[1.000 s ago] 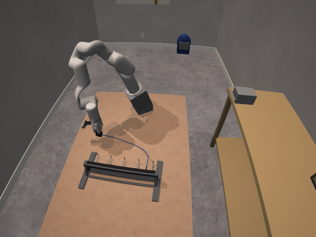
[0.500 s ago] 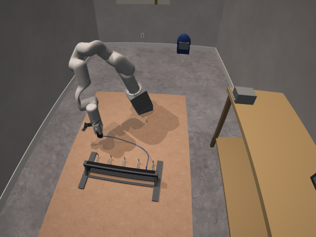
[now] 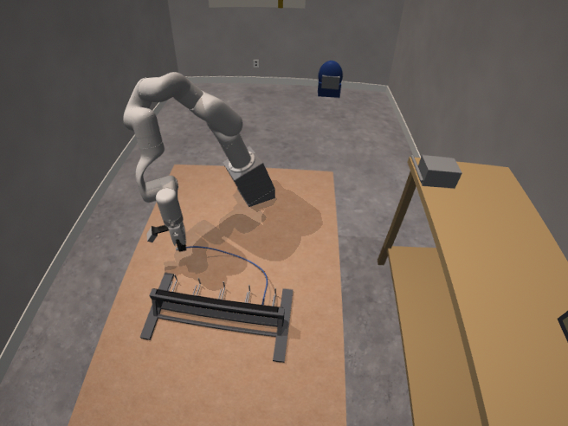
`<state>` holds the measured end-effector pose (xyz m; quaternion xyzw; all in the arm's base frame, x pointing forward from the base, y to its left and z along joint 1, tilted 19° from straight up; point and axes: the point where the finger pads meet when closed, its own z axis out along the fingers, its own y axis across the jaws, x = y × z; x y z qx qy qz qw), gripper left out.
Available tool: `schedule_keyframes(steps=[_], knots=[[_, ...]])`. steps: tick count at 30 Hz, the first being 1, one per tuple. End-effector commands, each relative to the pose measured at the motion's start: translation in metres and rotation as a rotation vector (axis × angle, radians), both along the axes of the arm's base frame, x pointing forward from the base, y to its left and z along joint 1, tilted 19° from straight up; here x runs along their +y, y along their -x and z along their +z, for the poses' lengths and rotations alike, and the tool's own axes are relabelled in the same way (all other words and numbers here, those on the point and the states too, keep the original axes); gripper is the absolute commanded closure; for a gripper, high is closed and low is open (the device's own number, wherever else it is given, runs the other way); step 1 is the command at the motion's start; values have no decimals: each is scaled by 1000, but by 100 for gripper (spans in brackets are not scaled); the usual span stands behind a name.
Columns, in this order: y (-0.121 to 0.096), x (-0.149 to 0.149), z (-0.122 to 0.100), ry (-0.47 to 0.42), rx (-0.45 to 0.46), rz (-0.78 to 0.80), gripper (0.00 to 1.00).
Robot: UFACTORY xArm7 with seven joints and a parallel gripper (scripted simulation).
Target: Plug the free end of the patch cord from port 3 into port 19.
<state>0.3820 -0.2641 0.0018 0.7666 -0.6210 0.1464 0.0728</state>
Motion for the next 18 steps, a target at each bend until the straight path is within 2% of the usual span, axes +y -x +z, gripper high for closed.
schedule_keyframes(steps=[1,18], knots=[[-8,3,3,3,18,52,100],[-40,23,9,39,100,319,100]])
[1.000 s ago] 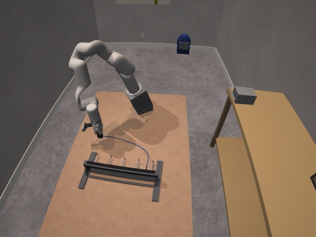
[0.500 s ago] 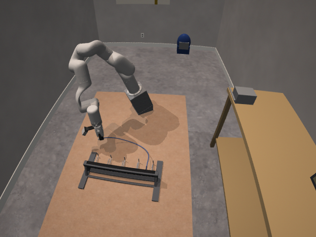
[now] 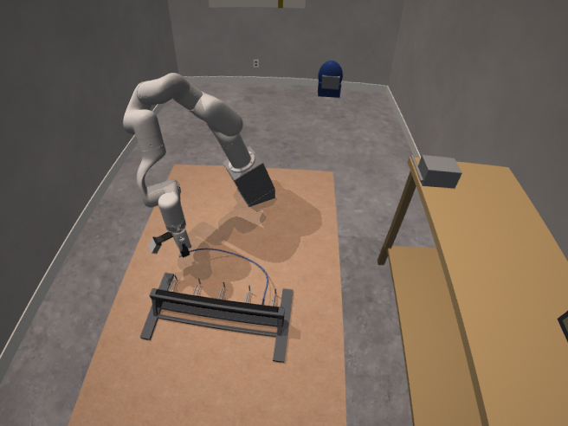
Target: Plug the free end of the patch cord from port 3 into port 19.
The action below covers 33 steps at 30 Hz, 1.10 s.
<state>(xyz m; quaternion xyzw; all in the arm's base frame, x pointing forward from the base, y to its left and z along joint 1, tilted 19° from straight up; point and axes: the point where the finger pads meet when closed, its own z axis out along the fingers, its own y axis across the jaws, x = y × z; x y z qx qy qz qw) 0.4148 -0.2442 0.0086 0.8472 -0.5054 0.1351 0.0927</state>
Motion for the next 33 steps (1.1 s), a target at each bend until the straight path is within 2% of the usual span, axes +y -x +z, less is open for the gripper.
schedule_keyframes(steps=[1,33], knots=[[-7,3,3,0,18,48,100],[-71,37,19,71,178,559,100]])
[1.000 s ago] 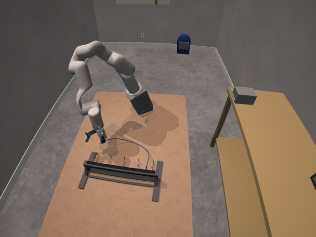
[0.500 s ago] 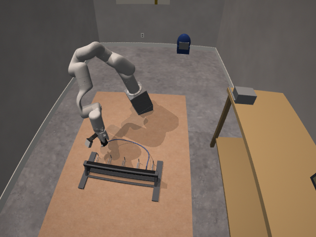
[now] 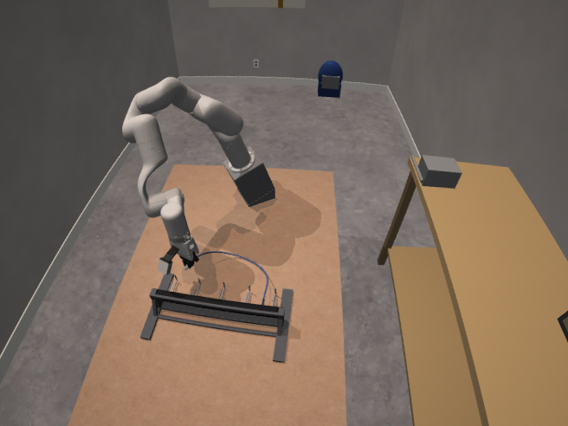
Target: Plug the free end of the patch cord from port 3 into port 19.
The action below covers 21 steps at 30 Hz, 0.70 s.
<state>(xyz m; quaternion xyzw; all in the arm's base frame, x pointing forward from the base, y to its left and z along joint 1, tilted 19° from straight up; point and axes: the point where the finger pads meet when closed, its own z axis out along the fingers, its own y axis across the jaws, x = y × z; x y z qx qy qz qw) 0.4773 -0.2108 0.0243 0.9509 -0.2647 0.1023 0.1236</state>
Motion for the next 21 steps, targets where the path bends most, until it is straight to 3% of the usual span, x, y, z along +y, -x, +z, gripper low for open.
schedule_keyframes(steps=[1,21], knots=[[-8,3,3,5,18,54,100],[-32,16,9,31,77,246,100]])
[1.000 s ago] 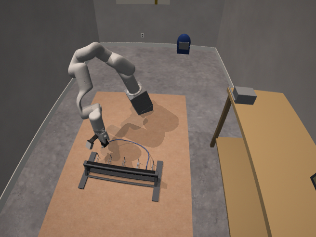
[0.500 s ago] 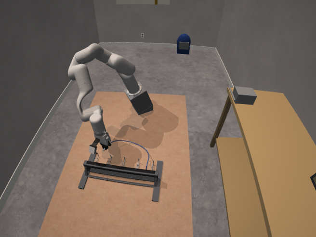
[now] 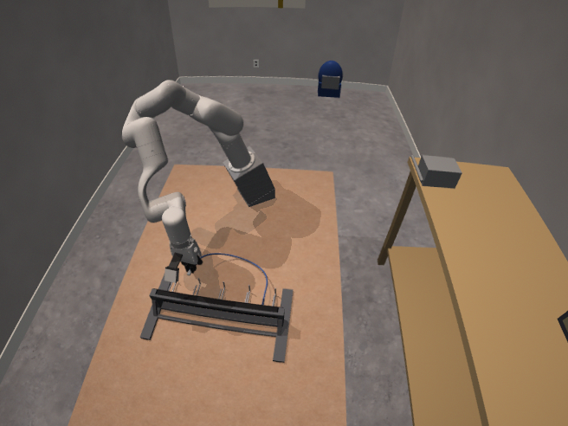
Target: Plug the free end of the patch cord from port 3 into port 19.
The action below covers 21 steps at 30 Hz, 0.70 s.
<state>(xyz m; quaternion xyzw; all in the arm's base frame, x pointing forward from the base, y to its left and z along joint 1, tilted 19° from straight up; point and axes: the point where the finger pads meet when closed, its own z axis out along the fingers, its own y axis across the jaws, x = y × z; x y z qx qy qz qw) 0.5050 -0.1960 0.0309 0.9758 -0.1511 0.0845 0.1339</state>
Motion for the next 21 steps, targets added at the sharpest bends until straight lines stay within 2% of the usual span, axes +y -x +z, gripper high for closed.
schedule_keyframes(steps=[1,21], knots=[[-5,2,2,4,7,30,100],[-15,7,5,15,32,110,100]])
